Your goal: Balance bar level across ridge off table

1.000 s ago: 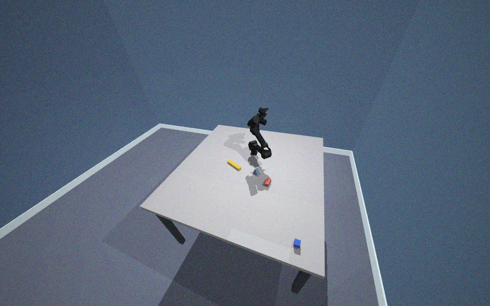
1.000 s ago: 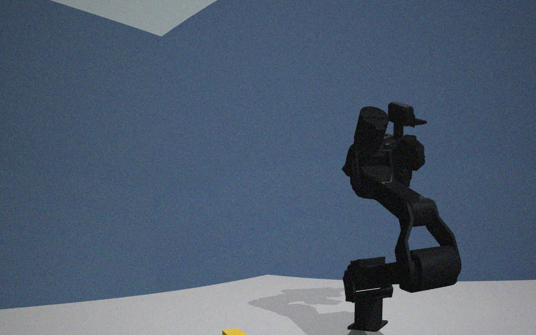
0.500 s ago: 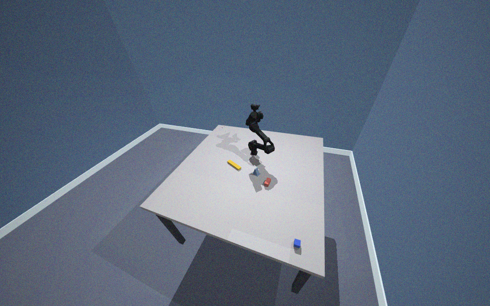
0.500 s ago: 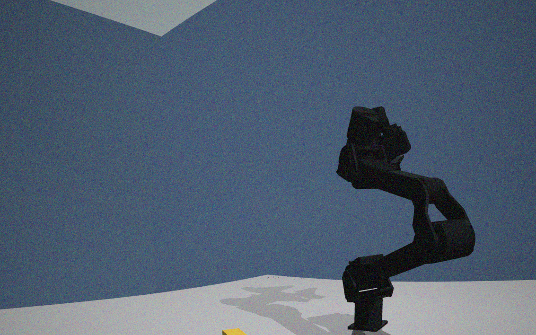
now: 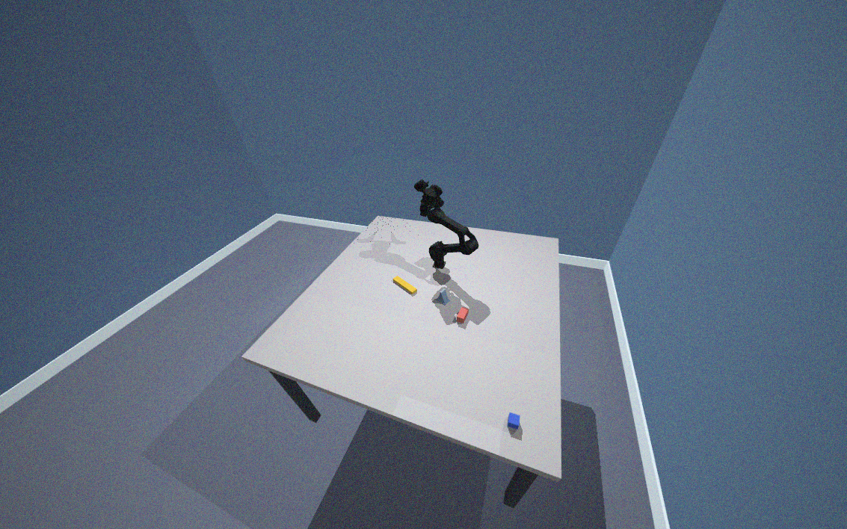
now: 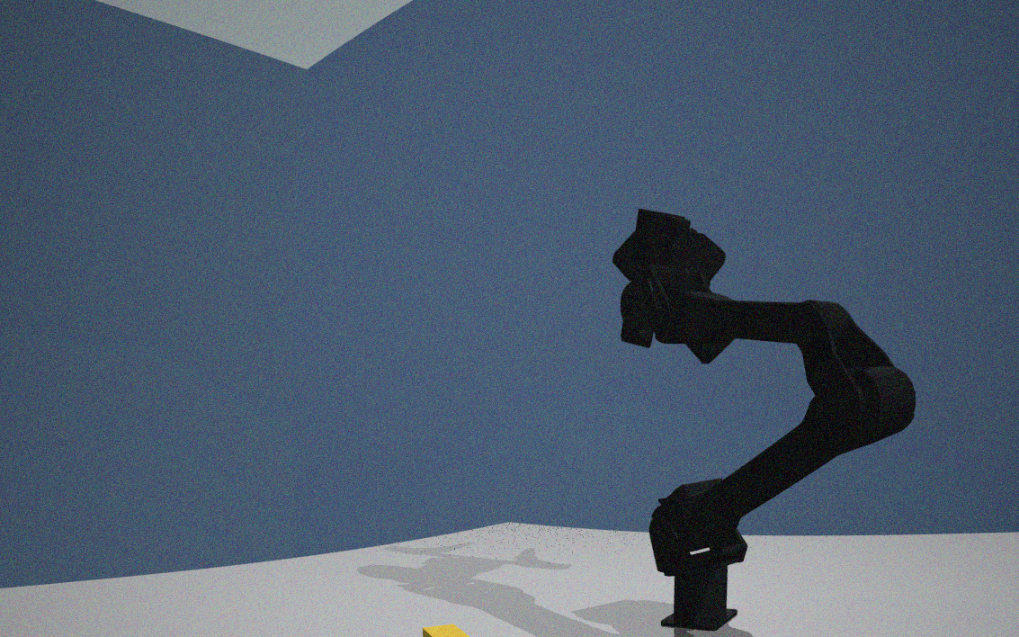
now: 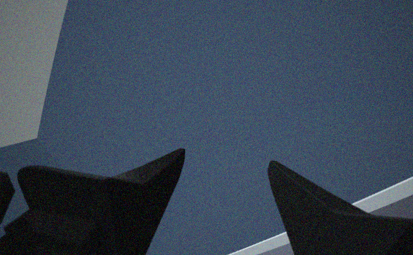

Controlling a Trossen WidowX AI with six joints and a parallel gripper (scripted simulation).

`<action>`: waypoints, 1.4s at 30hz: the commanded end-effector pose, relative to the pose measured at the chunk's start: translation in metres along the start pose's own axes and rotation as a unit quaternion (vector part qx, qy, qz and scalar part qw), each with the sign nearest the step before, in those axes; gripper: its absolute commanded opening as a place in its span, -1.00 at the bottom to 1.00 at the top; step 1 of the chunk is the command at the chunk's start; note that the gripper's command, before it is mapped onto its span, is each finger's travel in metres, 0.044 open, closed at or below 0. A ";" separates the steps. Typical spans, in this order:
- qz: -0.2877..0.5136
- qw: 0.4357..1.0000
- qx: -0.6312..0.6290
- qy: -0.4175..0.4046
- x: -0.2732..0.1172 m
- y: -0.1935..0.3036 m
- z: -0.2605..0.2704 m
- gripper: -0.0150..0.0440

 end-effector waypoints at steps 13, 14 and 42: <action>0.189 0.930 -0.292 -0.118 -0.009 0.058 0.028 0.58; 0.200 0.920 -0.310 -0.129 -0.011 0.061 0.029 0.58; 0.340 0.466 -0.657 -0.486 -0.100 0.148 0.052 0.58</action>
Point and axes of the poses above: the point midway between the two fingers, 35 mm back from their tips, its own x axis out along the fingers, its own z axis across the jaws, y = z × x, the point moved 10 cm from there along -x, back along the fingers, and after that the axes turned 3 degrees about x, right-handed, at the moved point
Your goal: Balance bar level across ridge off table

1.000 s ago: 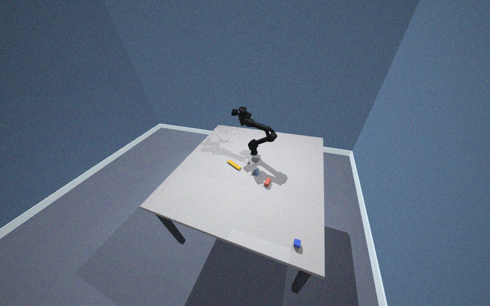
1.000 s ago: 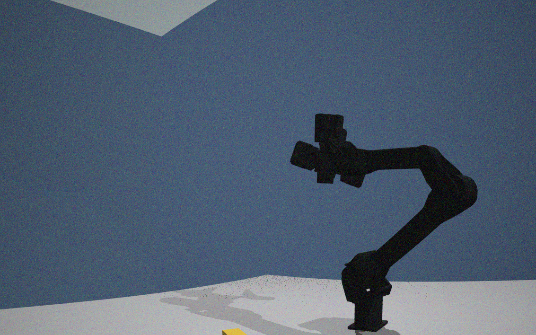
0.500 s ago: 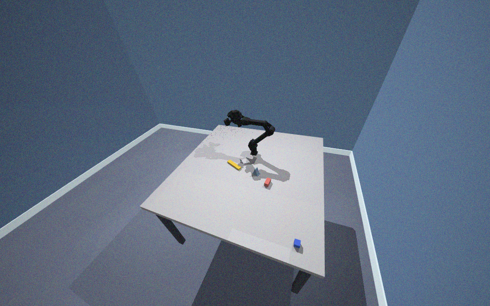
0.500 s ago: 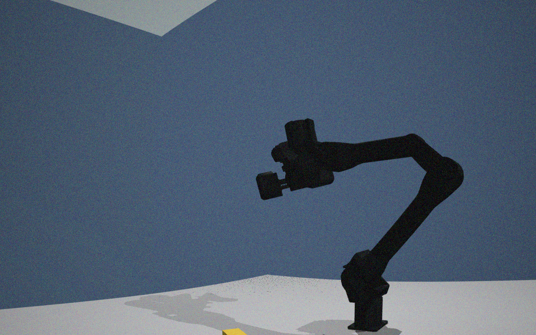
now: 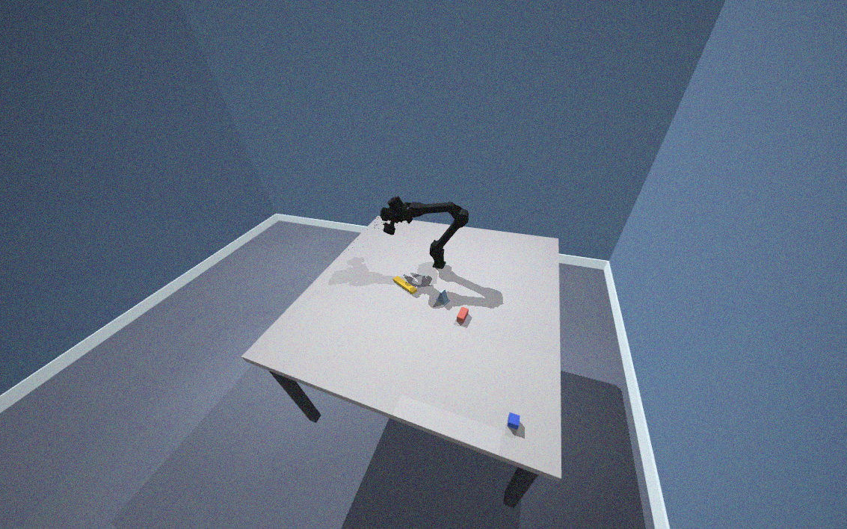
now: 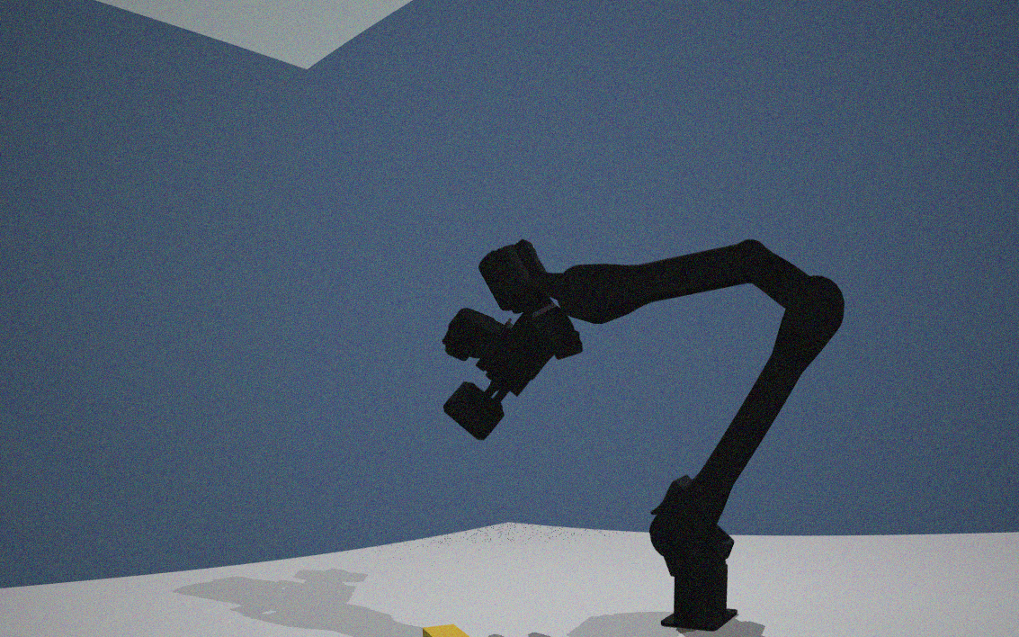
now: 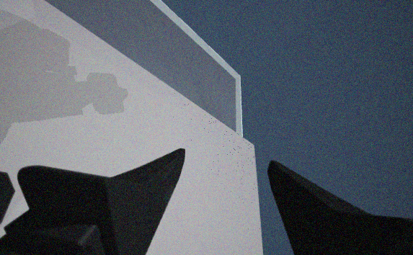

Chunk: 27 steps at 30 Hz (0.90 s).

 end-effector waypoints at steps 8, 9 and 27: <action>0.001 0.966 -0.216 -0.140 0.000 -0.011 0.046 0.58; 0.000 0.960 -0.236 -0.153 0.000 -0.012 0.051 0.58; -0.058 0.740 -0.563 -0.363 -0.025 -0.013 0.132 0.58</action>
Point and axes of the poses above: the point midway between the two fingers, 35 mm back from their tips, its own x axis out along the fingers, its own z axis across the jaws, y = z × x, the point moved 10 cm from there along -x, back along the fingers, and after that the axes turned 3 degrees about x, right-handed, at the moved point
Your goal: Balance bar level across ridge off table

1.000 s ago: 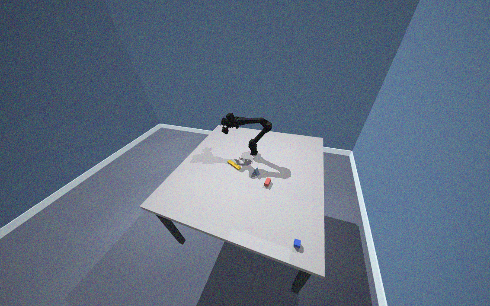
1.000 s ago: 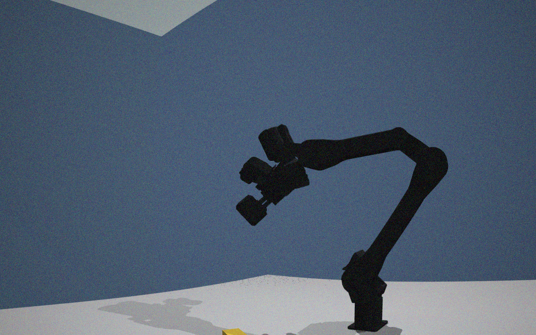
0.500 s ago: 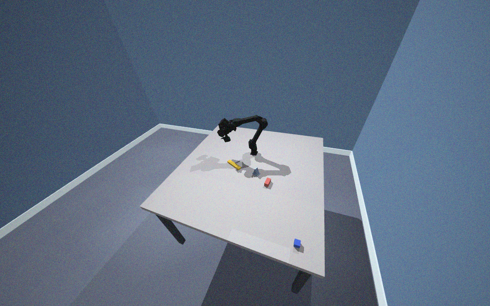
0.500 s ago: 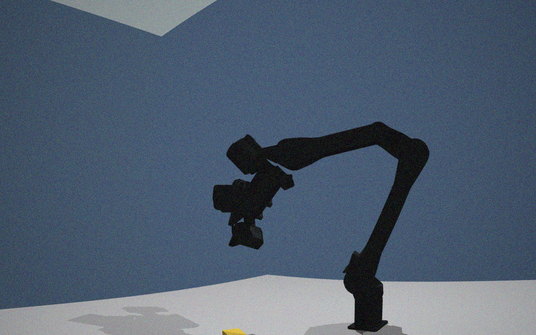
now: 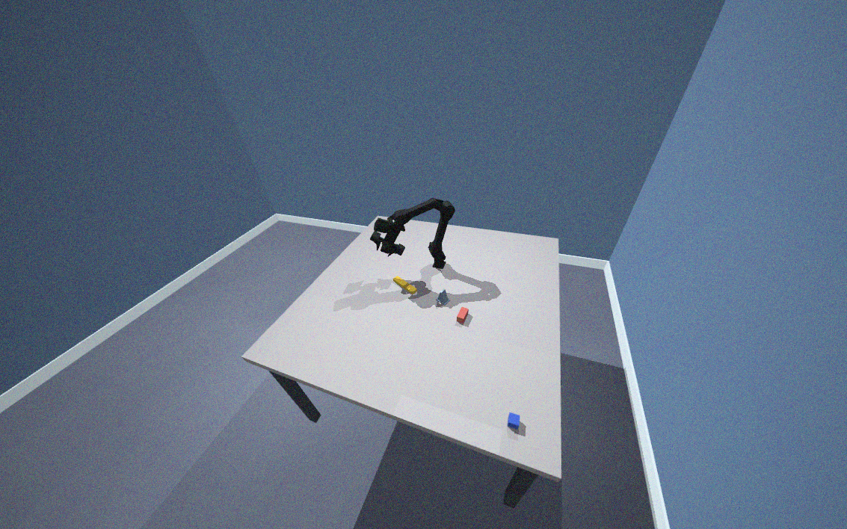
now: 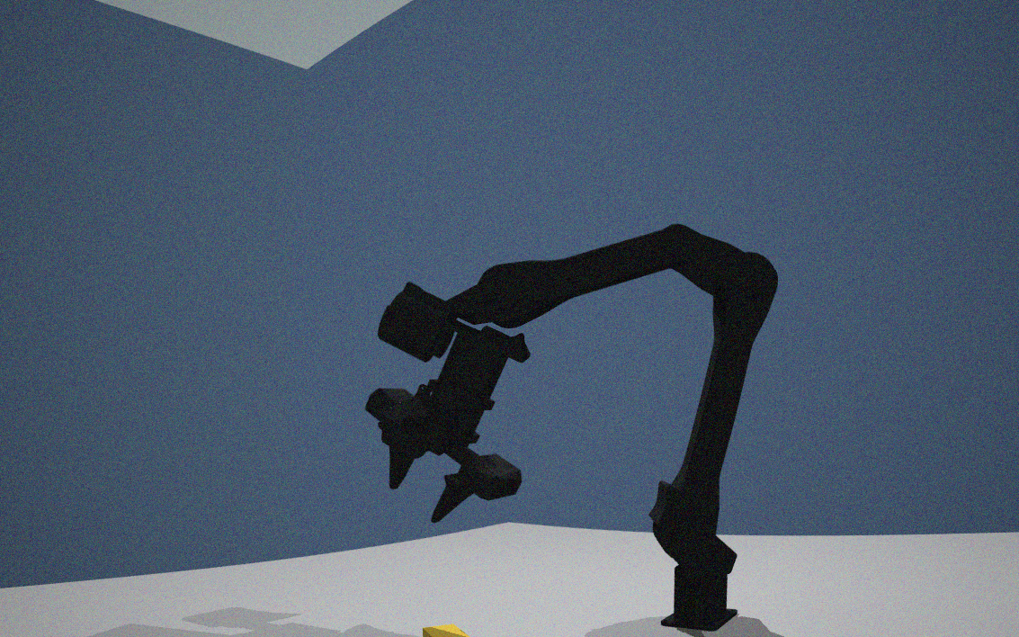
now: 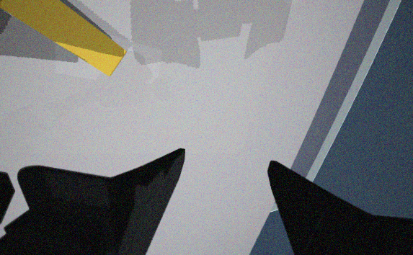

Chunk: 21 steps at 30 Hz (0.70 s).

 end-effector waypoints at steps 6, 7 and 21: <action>-0.040 0.979 -0.176 -0.092 0.006 -0.033 0.019 0.58; -0.046 0.974 -0.197 -0.103 0.006 -0.037 0.022 0.58; -0.123 0.852 -0.451 -0.236 0.007 -0.083 0.064 0.58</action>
Point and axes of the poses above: the point midway between the two fingers, 35 mm back from their tips, its own x axis out along the fingers, its own z axis across the jaws, y = z × x, the point moved 10 cm from there along -x, back along the fingers, and after that the axes turned 3 degrees about x, right-handed, at the moved point
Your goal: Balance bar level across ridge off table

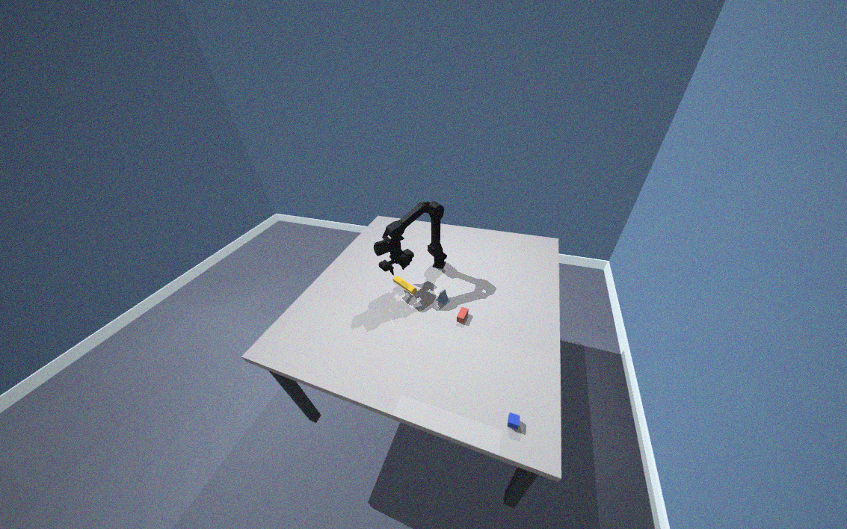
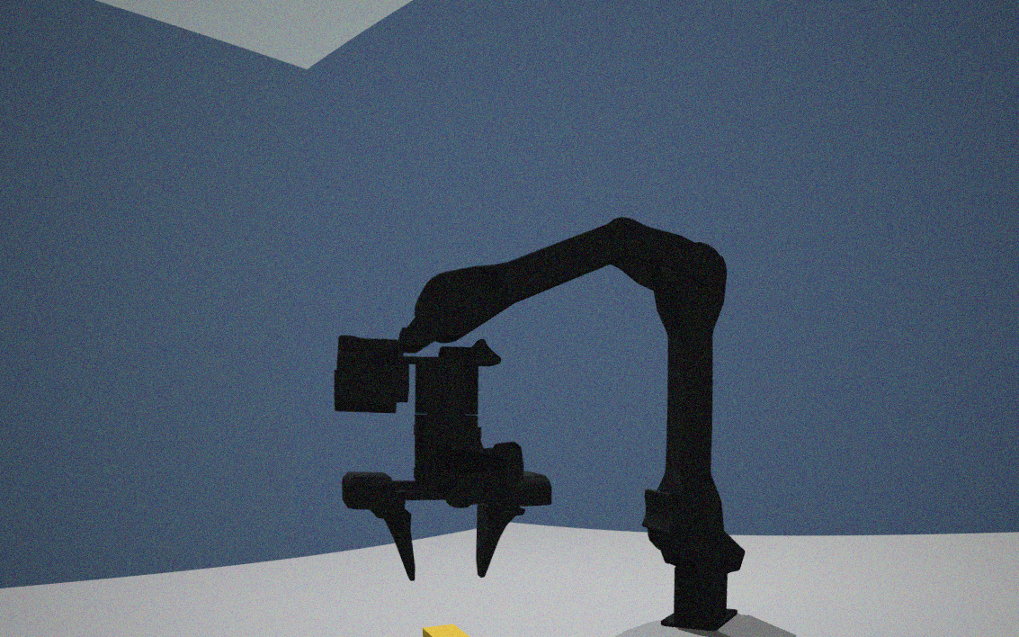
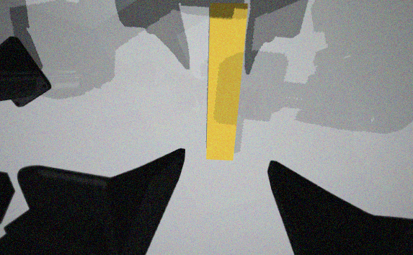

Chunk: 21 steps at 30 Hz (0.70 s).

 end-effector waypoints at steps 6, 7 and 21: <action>-0.013 0.999 -0.040 -0.017 0.008 -0.008 -0.002 0.58; -0.013 0.999 -0.040 -0.017 0.013 -0.008 -0.002 0.58; -0.013 0.999 -0.040 -0.017 0.050 -0.009 0.000 0.58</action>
Point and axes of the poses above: the point midway between the two fingers, 35 mm back from their tips, its own x axis out along the fingers, its own z axis across the jaws, y = z × x, the point moved 10 cm from there along -x, back along the fingers, and after that the axes turned 3 degrees about x, right-handed, at the moved point
